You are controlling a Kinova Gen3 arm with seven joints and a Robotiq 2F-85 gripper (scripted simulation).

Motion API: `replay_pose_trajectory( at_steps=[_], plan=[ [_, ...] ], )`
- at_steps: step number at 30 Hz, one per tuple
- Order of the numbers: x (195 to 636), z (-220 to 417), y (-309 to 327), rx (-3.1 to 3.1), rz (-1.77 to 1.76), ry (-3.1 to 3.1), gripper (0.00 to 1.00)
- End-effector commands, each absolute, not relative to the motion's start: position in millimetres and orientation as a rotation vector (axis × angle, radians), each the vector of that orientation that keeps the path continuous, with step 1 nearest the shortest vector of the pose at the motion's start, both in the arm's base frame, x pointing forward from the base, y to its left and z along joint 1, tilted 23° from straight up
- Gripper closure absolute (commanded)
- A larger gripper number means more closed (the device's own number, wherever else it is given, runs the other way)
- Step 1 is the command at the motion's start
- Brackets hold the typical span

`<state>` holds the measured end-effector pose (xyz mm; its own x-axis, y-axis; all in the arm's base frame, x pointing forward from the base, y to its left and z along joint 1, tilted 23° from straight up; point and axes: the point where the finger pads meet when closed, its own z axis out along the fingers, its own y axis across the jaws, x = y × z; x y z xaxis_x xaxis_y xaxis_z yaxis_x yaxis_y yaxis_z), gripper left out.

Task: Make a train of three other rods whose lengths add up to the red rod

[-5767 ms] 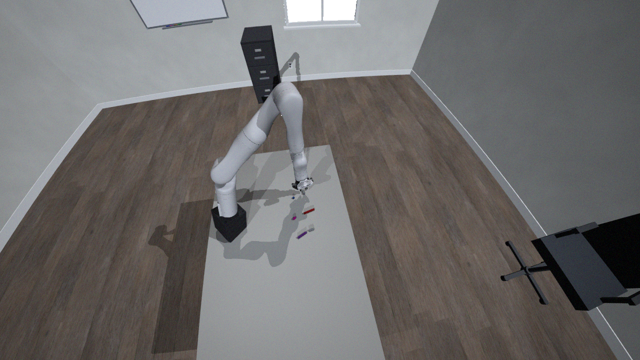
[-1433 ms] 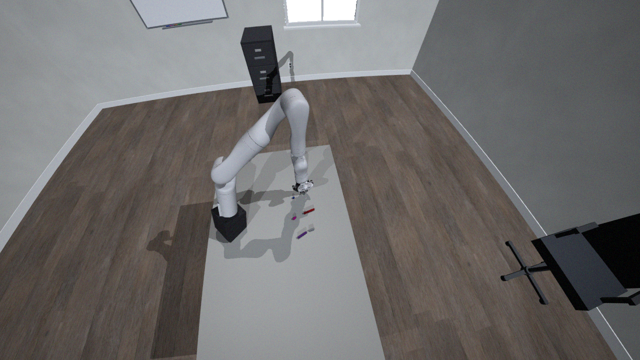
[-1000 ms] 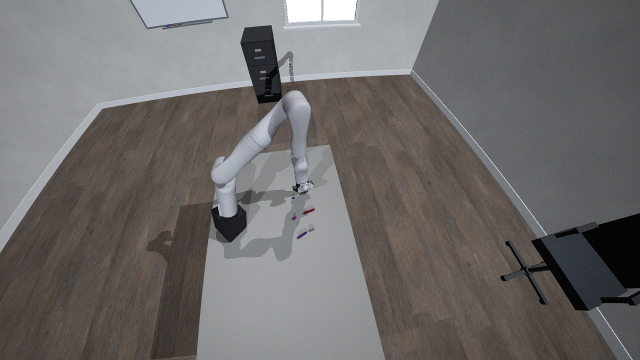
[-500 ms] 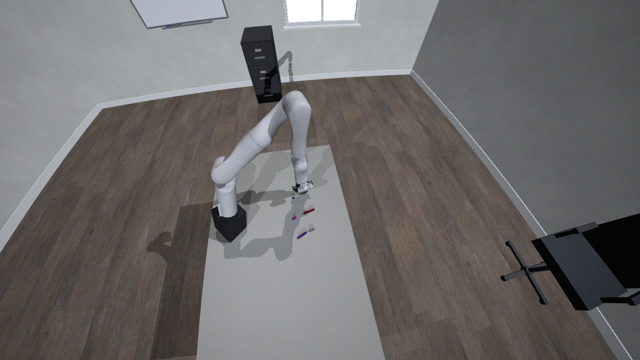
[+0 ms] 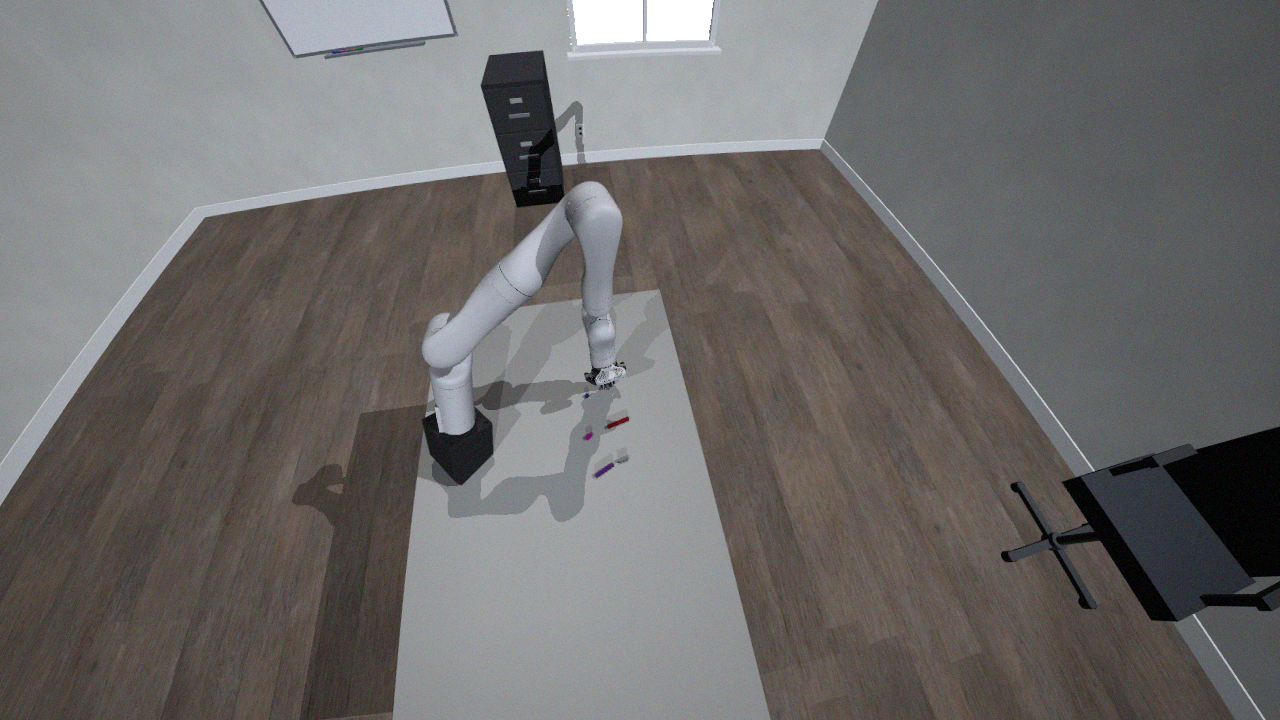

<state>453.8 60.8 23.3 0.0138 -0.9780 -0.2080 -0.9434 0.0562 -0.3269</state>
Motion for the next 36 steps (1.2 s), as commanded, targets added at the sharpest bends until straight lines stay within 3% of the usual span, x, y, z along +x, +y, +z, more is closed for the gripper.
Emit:
replay_pose_trajectory(
  at_steps=[1, 8, 9, 36],
  plan=[
    [454.1, 23.9, 60.6, -1.923, -0.128, 1.966, 0.76],
    [454.1, 23.9, 60.6, -1.923, -0.128, 1.966, 0.76],
    [454.1, 23.9, 60.6, -1.923, -0.128, 1.966, 0.95],
    [454.1, 23.9, 60.6, -1.923, -0.128, 1.966, 0.95]
  ],
)
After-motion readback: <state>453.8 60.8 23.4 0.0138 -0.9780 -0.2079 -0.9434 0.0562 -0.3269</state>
